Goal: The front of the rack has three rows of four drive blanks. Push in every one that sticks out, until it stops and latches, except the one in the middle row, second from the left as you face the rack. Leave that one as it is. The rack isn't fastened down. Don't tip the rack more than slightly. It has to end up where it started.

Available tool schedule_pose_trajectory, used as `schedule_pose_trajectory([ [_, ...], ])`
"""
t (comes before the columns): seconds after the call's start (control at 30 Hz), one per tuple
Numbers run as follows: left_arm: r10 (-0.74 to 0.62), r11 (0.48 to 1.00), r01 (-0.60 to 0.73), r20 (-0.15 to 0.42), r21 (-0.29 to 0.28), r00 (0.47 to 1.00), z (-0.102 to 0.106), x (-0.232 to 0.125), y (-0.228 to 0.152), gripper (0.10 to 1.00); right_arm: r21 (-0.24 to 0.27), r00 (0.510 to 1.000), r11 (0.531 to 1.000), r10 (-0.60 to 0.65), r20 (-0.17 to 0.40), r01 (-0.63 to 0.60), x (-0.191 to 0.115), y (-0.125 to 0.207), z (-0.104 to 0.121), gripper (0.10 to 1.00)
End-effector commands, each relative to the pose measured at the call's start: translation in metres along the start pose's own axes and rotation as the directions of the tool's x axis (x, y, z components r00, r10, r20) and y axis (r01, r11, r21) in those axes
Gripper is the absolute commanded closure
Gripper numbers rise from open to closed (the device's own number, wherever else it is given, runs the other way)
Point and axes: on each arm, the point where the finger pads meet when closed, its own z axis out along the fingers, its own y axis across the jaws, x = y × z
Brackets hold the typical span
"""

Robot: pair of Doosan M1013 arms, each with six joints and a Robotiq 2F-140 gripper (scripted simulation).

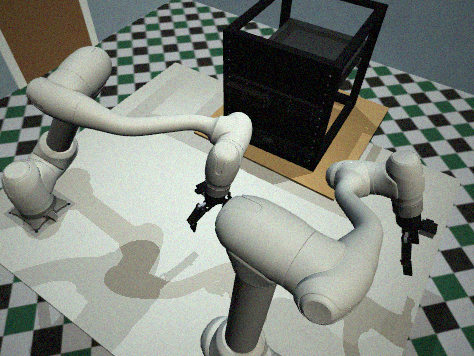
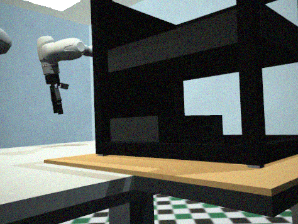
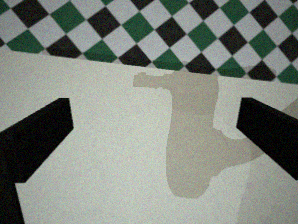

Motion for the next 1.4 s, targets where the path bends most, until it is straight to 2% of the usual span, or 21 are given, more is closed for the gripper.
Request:
schedule_pose_trajectory([
  [0.0, 0.000, 1.000, 0.000, 0.001, -0.001, 1.000, -0.001, 0.000, 0.000, 0.098, 0.001, 1.000, 1.000, 0.001, 0.000, -0.001, 0.000, 0.000, -0.001, 0.098],
  [0.83, 0.000, 1.000, 0.000, 0.001, -0.001, 1.000, -0.001, 0.000, 0.000, 0.098, -0.008, 1.000, 1.000, -0.001, 0.005, 0.001, 0.004, 0.003, 0.004, 0.098],
  [1.1, 0.000, 1.000, 0.000, 0.001, -0.001, 1.000, -0.001, 0.000, 0.000, 0.098, -0.037, 1.000, 0.999, -0.007, 0.022, 0.008, 0.015, 0.016, 0.017, 0.098],
  [1.37, 0.000, 1.000, 0.000, 0.001, -0.001, 1.000, -0.001, 0.000, 0.000, 0.098, -0.111, 0.997, 0.993, -0.020, 0.077, 0.029, 0.043, 0.051, 0.053, 0.098],
])
